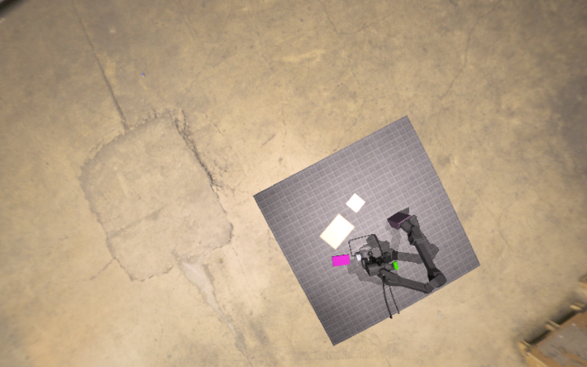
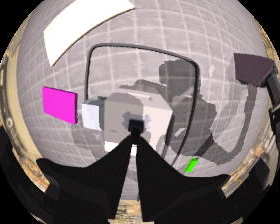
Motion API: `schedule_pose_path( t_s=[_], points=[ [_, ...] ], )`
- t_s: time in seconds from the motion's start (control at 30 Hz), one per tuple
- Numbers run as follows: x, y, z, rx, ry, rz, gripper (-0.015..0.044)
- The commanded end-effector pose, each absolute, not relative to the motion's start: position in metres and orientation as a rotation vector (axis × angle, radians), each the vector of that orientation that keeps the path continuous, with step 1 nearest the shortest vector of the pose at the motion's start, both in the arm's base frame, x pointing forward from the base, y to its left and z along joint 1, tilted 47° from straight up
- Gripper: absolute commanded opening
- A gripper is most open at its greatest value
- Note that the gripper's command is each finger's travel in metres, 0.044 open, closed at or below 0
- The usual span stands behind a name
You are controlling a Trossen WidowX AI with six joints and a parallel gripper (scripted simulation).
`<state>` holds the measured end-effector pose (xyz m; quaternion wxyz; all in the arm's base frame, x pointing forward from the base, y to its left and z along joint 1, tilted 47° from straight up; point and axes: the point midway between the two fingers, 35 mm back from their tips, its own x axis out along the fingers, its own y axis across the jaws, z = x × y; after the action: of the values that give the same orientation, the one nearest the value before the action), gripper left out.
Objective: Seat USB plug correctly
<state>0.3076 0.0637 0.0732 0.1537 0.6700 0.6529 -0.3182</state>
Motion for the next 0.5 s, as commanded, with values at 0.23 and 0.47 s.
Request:
schedule_pose_path(
  t_s=[0.23, 0.47],
  points=[
    [0.3076, 0.0666, 0.0721, 1.921, 1.876, -0.909, 0.0000],
    [0.3075, 0.0669, 0.0718, 1.921, 1.876, -0.909, 0.0000]
  ],
)
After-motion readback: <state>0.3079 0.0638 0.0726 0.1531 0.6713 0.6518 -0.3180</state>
